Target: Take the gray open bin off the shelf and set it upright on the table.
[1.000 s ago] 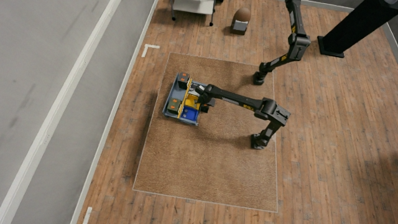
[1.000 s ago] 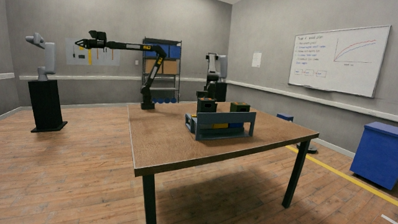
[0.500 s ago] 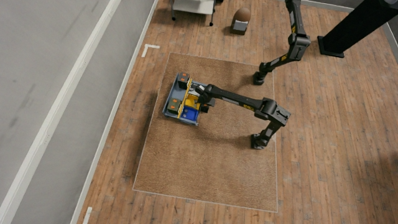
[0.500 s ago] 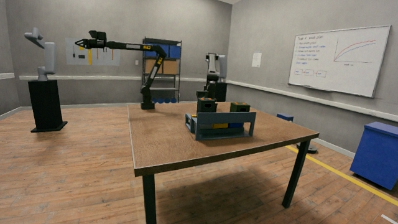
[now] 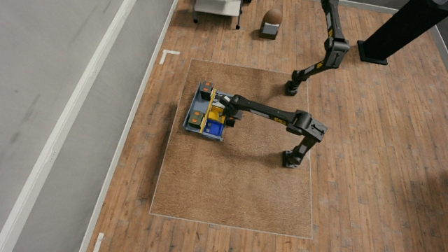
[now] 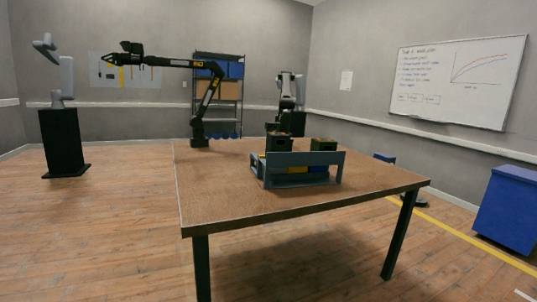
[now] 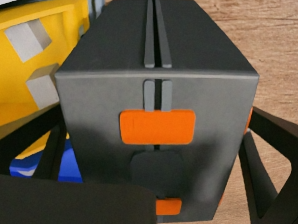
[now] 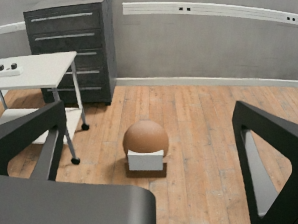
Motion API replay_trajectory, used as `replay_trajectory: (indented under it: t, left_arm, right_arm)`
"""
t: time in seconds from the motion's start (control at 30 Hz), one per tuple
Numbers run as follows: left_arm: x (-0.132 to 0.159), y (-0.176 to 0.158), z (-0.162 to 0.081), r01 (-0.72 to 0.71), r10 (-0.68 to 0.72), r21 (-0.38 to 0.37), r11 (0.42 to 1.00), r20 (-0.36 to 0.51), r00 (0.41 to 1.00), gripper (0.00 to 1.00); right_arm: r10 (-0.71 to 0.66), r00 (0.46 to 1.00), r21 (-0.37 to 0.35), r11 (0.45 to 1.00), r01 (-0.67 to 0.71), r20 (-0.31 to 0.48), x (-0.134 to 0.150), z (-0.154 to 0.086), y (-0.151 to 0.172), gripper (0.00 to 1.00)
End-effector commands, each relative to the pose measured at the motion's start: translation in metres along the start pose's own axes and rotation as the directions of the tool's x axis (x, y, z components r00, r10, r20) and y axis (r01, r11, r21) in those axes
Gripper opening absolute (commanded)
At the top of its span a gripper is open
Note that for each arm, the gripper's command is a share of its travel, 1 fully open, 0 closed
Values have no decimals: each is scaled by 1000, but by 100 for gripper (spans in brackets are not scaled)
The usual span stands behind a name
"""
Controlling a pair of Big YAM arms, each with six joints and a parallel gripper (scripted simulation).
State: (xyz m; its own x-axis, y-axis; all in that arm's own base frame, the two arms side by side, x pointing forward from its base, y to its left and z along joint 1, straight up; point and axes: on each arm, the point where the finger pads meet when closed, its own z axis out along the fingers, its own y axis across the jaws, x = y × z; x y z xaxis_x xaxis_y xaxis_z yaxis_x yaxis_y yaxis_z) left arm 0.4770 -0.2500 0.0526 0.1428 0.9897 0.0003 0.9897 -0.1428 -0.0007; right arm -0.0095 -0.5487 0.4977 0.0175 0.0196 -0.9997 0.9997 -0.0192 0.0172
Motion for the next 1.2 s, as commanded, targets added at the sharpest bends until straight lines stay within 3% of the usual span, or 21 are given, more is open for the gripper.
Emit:
replay_trajectory:
  t: [0.0,0.73,1.17]
  left_arm:
    - [-9,17,-24,-8,8,-55,998,16,1000,100]
    - [-8,16,-24,-10,11,-56,998,16,1000,100]
    - [-9,19,-50,-9,11,-68,998,21,1000,100]
  right_arm:
    - [-17,1000,6,1000,17,20,-3,-4,-4,100]
    - [-17,1000,6,1000,17,20,-3,-4,-4,100]
    - [-17,1000,6,1000,17,20,-3,-4,-4,100]
